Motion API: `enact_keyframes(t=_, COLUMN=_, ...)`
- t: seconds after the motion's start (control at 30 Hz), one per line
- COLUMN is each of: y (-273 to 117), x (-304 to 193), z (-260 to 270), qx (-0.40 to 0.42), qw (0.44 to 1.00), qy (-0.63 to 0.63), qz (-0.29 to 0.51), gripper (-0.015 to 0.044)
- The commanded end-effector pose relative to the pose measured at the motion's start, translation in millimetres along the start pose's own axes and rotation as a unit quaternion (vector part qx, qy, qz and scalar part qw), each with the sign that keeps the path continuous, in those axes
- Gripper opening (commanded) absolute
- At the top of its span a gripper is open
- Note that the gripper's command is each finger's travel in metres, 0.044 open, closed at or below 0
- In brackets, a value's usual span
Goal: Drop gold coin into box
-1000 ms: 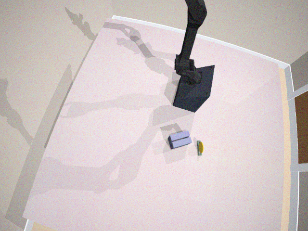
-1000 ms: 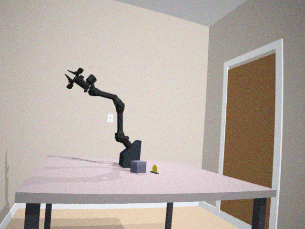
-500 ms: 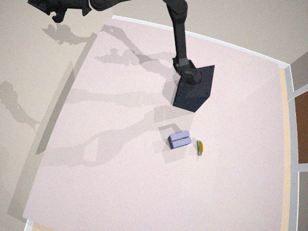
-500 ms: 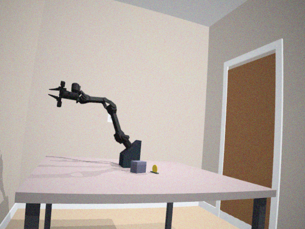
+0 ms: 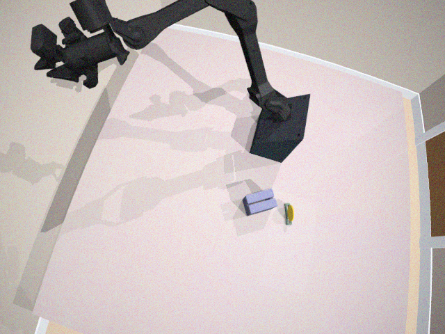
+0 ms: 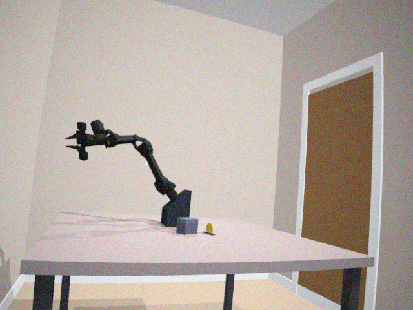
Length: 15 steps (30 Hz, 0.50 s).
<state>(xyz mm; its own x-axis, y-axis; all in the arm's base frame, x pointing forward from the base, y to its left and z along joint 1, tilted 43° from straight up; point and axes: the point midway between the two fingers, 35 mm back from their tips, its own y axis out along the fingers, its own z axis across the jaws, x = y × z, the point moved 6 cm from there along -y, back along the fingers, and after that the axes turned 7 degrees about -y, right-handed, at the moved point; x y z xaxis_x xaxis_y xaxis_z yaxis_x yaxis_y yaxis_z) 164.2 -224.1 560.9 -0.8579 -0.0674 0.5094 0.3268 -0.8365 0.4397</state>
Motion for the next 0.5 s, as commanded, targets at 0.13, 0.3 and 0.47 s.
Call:
enact_keyframes(t=0.13, y=8.8, x=-108.1, z=-26.7, qx=-0.048, qw=0.988, qy=-0.037, qz=0.144, gripper=0.0161)
enact_keyframes(t=0.3, y=-1.5, x=-168.6, z=-34.7, qx=-0.061, qw=0.970, qy=-0.066, qz=0.227, gripper=0.0161)
enact_keyframes(t=0.47, y=-20.9, x=-231.2, z=-46.5, qx=-0.083, qw=0.940, qy=-0.117, qz=0.311, gripper=0.0161)
